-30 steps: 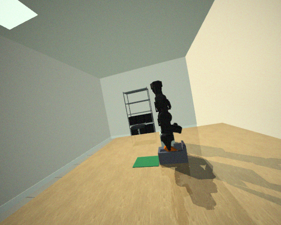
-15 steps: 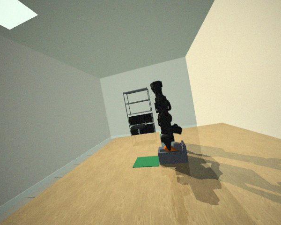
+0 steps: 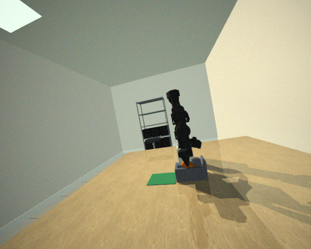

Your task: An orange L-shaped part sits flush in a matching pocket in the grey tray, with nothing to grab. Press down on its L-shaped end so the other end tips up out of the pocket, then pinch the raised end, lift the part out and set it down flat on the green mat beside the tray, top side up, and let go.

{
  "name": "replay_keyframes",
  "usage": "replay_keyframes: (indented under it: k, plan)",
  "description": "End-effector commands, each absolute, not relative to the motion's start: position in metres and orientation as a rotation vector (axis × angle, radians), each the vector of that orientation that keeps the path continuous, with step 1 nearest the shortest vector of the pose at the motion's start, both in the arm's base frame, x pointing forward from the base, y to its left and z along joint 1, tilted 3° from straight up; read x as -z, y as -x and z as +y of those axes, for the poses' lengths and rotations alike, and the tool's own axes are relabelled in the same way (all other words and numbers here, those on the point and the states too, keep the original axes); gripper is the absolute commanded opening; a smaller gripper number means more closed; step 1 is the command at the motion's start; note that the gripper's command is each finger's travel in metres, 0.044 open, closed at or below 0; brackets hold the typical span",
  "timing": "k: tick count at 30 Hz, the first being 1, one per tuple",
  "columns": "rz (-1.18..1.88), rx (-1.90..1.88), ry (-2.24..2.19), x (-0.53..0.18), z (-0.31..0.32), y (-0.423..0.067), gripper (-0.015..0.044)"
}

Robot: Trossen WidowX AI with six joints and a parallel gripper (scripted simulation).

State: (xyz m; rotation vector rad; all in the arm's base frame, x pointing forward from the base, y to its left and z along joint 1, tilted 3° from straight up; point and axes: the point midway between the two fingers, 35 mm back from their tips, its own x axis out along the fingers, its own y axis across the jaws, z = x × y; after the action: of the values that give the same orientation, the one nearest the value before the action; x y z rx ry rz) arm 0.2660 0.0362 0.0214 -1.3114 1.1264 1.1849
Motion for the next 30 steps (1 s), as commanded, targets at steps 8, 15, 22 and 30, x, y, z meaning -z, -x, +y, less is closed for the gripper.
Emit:
replay_keyframes:
  k: [8,15,22,30]
  plan:
    - [1.127,-1.191,1.310,-0.033,0.037,-0.264,0.0000]
    - [1.128,-1.195,1.310,-0.044,0.037,-0.263,0.0000]
    - [1.128,-1.196,1.310,-0.055,0.037,-0.262,0.0000]
    - [1.128,-1.197,1.309,-0.067,0.037,-0.261,0.0000]
